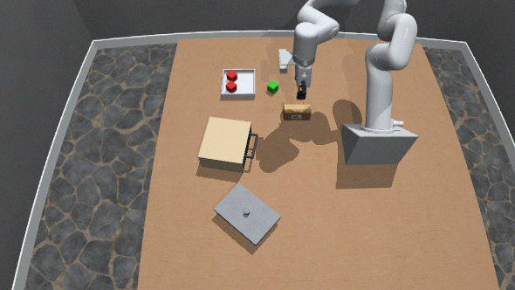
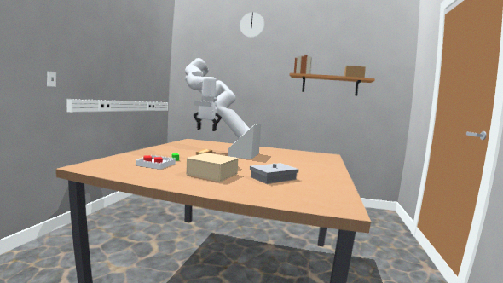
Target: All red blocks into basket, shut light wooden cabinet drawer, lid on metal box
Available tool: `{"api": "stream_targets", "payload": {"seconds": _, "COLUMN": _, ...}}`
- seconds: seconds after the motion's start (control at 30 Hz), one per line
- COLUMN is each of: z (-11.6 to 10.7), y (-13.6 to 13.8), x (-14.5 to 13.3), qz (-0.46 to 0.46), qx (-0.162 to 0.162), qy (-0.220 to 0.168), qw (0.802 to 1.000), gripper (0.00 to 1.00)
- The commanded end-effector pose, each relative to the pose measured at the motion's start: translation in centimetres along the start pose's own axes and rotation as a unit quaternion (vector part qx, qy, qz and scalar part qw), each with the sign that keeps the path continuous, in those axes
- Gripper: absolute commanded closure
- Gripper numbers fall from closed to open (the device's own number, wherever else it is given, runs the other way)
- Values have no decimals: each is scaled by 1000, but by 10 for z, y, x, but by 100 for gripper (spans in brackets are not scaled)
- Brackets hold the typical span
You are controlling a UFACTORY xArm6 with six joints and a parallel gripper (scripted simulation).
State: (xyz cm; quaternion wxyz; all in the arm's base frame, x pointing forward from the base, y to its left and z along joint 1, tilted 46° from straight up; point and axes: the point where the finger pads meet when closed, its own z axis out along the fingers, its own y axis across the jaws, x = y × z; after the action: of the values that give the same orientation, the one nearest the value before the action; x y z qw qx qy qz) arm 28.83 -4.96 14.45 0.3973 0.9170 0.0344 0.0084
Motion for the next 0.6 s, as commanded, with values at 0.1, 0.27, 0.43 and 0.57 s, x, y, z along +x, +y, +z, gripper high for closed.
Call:
{"api": "stream_targets", "payload": {"seconds": 0.1, "z": -5, "y": 7, "x": -3, "qz": -1, "qx": 8, "qy": 7, "qw": 1000, "gripper": 0}}
{"api": "stream_targets", "payload": {"seconds": 0.27, "z": -5, "y": 7, "x": -3, "qz": -1, "qx": 8, "qy": 7, "qw": 1000, "gripper": 10}}
{"api": "stream_targets", "payload": {"seconds": 0.43, "z": -5, "y": 7, "x": -3, "qz": -1, "qx": 8, "qy": 7, "qw": 1000, "gripper": 10}}
{"api": "stream_targets", "payload": {"seconds": 0.57, "z": -5, "y": 7, "x": -3, "qz": -1, "qx": 8, "qy": 7, "qw": 1000, "gripper": 10}}
